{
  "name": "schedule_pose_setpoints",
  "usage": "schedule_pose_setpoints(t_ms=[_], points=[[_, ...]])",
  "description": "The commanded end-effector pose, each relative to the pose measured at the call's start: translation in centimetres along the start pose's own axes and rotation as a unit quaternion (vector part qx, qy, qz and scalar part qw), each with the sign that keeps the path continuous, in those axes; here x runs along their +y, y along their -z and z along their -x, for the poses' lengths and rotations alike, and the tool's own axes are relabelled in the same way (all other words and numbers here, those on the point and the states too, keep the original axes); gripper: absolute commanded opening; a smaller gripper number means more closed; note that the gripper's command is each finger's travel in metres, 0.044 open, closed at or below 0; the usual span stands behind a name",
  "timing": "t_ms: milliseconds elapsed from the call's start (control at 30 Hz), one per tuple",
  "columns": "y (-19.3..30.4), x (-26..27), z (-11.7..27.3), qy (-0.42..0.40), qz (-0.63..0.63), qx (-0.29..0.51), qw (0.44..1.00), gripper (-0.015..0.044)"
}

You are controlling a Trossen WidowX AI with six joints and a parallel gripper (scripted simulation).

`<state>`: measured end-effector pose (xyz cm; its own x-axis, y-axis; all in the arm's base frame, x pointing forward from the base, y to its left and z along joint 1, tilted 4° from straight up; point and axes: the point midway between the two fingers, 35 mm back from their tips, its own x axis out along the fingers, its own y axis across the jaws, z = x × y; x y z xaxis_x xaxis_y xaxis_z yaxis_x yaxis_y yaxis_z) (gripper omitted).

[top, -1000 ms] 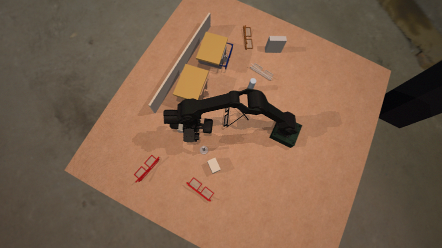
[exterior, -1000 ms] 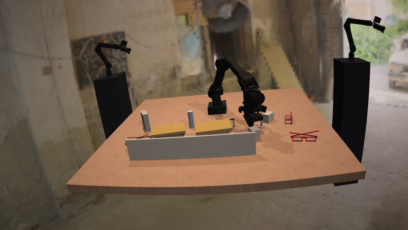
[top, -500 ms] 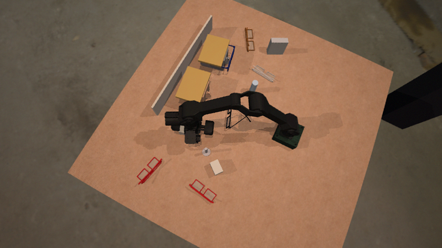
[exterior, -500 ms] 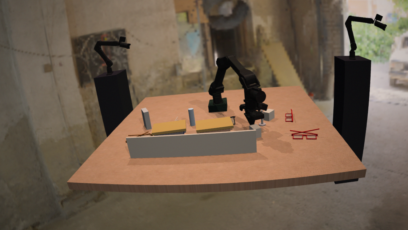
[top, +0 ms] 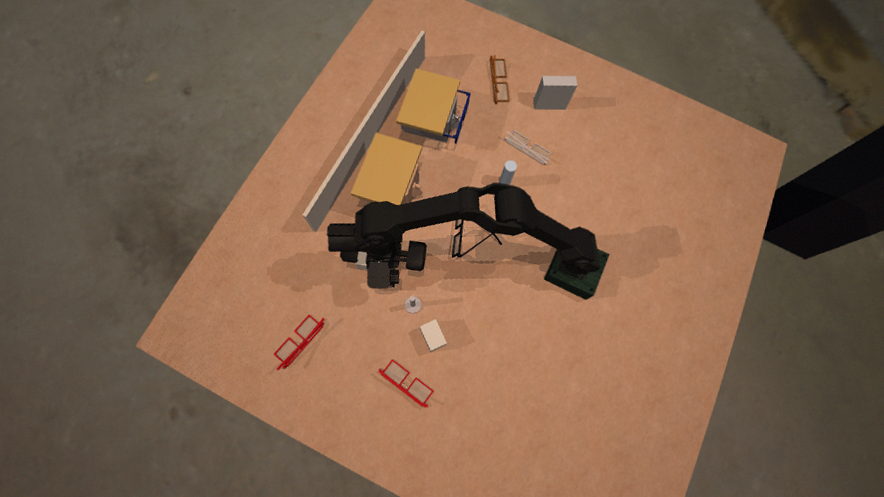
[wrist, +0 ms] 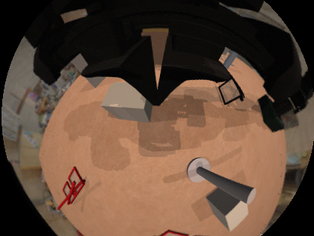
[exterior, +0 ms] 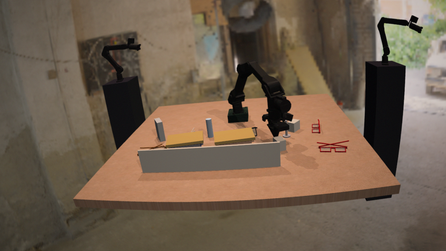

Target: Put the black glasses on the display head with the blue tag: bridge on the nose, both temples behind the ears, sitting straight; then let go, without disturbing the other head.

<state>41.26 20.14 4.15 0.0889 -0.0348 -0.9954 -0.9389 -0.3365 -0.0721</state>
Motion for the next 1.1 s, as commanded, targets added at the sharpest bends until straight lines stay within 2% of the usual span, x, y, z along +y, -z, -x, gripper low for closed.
schedule_pose_setpoints(t_ms=[0,533,800,900,1067], points=[[0.1,-0.1,-0.2,-0.002,0.003,0.002,1.000,0.0000],[0.1,-0.5,0.0,-0.002,0.003,0.002,1.000,0.0000],[0.0,3.9,5.5,-0.004,0.003,0.002,1.000,0.0000],[0.1,4.1,5.7,-0.004,0.003,0.002,1.000,0.0000],[-0.1,3.5,5.4,0.000,0.006,-0.001,1.000,0.0131]])
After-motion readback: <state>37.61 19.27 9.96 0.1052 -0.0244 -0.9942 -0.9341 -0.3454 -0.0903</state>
